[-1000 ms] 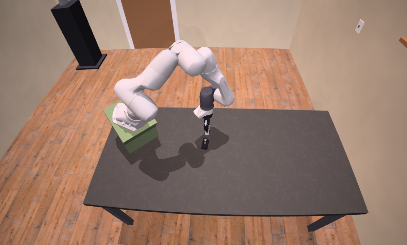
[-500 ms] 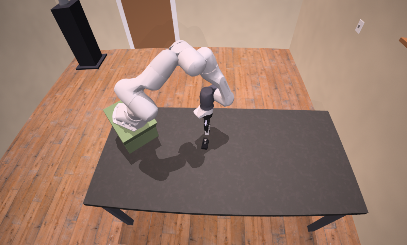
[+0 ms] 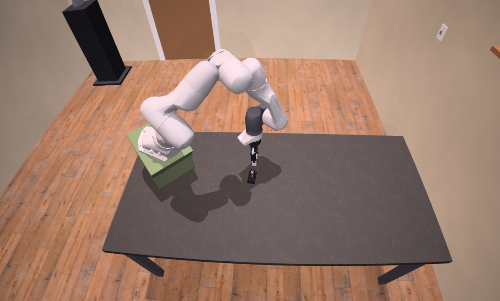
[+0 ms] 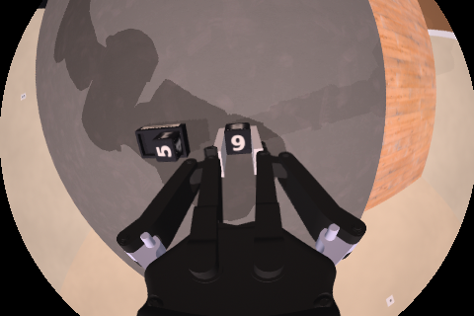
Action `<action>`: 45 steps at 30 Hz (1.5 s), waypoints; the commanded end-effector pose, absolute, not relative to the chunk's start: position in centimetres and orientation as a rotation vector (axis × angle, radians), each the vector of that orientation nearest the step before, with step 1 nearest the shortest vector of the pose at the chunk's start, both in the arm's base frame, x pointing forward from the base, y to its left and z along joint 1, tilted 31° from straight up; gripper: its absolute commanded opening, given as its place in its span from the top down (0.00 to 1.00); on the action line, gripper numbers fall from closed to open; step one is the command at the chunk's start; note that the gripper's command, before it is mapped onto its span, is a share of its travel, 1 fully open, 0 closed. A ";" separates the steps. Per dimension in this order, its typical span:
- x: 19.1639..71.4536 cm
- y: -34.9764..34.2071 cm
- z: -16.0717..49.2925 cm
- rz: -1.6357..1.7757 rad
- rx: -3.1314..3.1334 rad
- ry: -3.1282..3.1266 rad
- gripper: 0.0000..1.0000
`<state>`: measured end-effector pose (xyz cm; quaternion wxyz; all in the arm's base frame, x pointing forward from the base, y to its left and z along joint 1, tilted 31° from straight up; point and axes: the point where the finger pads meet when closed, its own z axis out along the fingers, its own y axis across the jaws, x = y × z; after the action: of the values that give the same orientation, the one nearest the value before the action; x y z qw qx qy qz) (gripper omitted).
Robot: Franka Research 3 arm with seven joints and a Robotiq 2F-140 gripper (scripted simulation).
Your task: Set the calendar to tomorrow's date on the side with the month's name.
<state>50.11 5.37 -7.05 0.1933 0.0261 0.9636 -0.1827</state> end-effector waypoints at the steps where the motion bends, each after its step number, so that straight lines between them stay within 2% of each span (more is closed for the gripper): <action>1: 50.1 5.5 -7.2 -0.505 0.084 2.702 0.84; 12: 50.1 5.5 -7.2 -0.505 0.084 2.702 0.84; 27: 50.1 5.5 -7.2 -0.505 0.084 2.702 0.72; 45: 49.8 5.9 -6.3 -0.505 0.084 2.702 0.72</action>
<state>49.96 5.54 -6.80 0.1936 0.0258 0.9638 -0.1816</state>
